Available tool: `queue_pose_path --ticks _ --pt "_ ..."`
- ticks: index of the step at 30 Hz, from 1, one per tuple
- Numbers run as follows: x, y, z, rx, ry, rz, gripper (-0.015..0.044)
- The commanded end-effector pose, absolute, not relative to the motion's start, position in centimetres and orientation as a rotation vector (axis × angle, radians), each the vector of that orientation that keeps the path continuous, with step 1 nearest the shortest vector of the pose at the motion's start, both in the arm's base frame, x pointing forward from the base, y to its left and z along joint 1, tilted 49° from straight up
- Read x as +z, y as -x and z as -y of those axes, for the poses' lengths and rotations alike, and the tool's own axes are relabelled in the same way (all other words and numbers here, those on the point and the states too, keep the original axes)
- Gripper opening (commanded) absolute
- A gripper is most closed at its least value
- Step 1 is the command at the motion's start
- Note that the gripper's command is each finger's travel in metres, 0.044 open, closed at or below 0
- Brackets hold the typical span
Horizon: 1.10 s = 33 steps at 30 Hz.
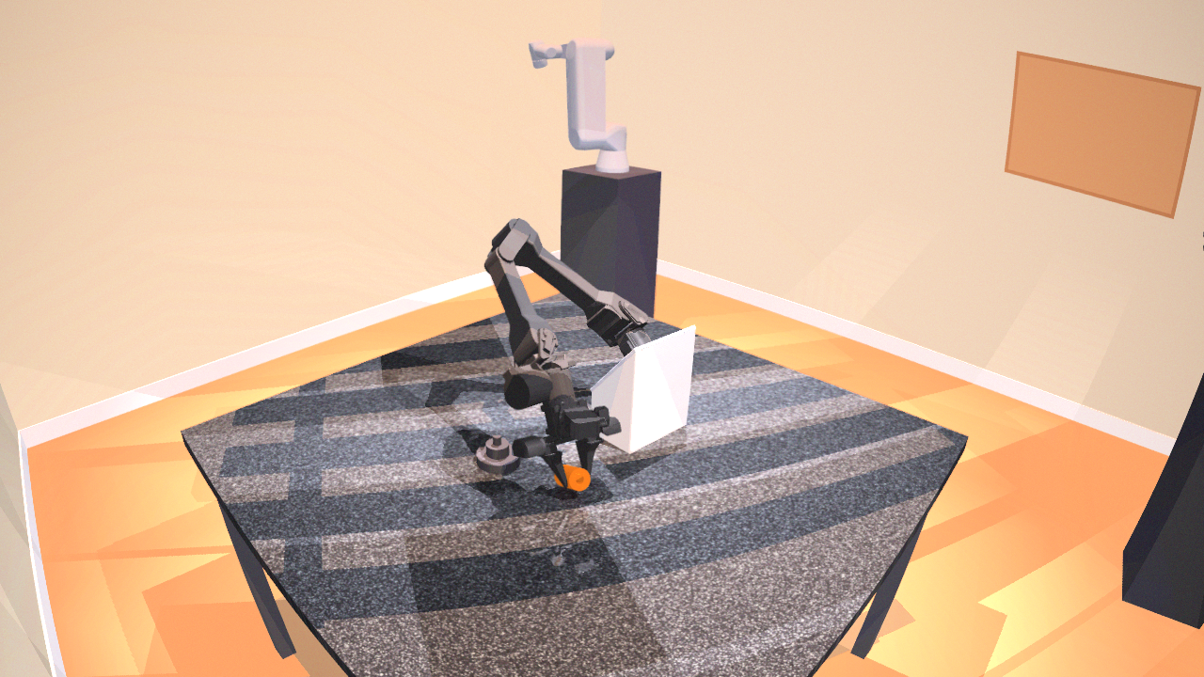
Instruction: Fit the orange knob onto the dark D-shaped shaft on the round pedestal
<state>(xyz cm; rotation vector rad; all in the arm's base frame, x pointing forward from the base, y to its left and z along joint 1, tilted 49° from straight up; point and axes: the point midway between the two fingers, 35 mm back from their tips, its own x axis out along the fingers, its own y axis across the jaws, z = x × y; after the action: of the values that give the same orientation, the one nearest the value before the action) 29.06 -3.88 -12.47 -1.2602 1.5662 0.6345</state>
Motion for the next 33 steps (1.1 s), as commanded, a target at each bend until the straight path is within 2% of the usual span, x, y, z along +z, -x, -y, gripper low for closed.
queue_pose_path --ticks 1,33 --pt "-12.1 -28.8 4.0 0.674 1.227 -1.509 0.0181" --pt "-9.8 -27.6 6.0 0.906 0.966 -1.095 0.0181"
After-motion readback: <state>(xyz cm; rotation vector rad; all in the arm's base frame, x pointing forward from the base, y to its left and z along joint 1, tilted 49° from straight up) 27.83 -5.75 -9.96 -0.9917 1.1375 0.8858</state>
